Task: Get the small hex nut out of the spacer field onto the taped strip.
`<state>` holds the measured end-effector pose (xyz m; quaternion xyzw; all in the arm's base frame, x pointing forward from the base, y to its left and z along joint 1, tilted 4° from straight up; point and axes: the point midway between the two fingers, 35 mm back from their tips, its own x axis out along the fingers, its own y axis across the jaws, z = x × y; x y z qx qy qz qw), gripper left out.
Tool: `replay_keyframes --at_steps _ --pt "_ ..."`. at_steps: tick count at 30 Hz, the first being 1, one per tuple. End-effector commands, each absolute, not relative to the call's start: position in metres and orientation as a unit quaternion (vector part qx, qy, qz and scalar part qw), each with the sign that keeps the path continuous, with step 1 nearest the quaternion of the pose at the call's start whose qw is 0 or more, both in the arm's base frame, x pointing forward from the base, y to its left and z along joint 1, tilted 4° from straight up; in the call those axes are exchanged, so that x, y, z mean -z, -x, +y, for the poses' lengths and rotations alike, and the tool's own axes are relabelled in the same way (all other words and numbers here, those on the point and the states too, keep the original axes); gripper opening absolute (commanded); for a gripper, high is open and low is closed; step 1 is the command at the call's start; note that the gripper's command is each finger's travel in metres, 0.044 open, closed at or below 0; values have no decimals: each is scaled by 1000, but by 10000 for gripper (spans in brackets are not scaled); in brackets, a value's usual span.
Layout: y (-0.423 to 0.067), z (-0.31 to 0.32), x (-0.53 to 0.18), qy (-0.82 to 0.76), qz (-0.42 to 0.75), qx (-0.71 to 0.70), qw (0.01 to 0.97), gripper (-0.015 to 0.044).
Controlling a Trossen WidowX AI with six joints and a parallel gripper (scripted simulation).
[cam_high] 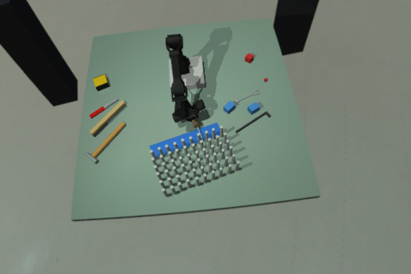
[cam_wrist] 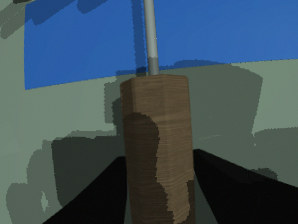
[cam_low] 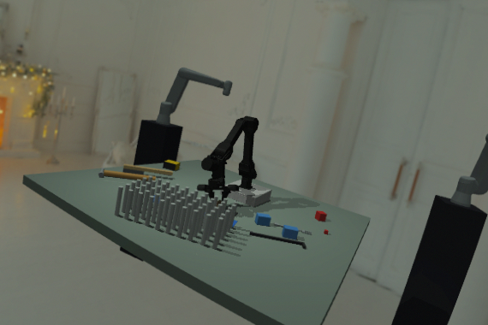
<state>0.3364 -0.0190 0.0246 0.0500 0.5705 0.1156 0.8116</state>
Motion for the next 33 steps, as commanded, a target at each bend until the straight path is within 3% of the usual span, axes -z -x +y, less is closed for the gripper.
replay_keyframes --at_steps 1,33 --pt "-333 -19 -25 -48 570 -117 812 0" --pt "-313 -21 -23 -48 571 -117 811 0"
